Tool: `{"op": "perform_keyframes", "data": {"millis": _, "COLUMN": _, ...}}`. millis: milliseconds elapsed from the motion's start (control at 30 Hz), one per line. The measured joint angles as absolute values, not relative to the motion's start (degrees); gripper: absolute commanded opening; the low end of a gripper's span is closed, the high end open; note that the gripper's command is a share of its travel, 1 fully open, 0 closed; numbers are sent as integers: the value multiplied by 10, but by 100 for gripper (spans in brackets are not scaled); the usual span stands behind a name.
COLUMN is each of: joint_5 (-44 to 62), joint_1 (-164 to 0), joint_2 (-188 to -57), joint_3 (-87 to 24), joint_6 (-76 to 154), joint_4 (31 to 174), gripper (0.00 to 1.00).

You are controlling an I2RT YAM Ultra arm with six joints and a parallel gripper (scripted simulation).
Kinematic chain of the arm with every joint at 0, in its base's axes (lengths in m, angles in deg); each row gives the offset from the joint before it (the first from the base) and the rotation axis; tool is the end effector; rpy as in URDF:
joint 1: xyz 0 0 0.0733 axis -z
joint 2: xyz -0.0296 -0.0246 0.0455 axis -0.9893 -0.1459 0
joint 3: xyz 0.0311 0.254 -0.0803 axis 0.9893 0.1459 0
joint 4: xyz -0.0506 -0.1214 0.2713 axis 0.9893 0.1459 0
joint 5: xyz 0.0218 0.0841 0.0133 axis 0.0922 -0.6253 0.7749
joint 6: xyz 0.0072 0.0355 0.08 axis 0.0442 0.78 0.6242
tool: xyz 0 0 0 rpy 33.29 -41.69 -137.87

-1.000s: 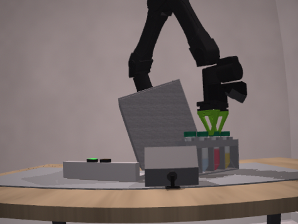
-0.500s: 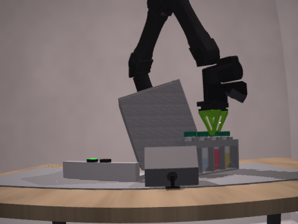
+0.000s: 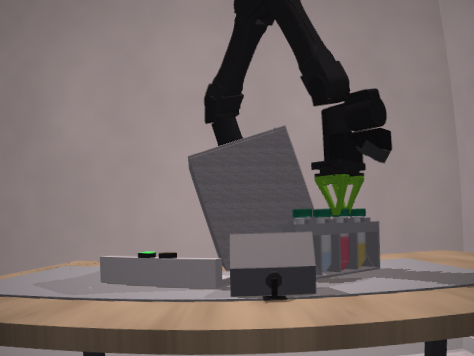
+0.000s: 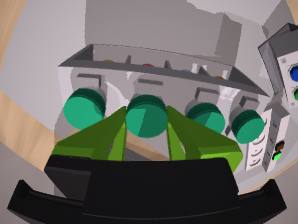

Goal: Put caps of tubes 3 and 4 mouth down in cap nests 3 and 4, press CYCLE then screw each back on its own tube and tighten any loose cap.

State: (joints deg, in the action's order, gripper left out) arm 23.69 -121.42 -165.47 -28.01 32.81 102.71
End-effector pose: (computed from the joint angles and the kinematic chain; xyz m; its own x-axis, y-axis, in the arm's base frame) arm 0.2540 0.1875 -0.1615 -0.6838 -0.7049 0.1887 -0.7286 0.6451 -0.2303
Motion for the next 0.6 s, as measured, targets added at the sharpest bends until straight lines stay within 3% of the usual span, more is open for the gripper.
{"op": "perform_keyframes", "data": {"millis": 600, "joint_5": 238, "joint_1": -1214, "joint_2": -1655, "joint_3": -280, "joint_6": 475, "joint_4": 1027, "gripper": 0}}
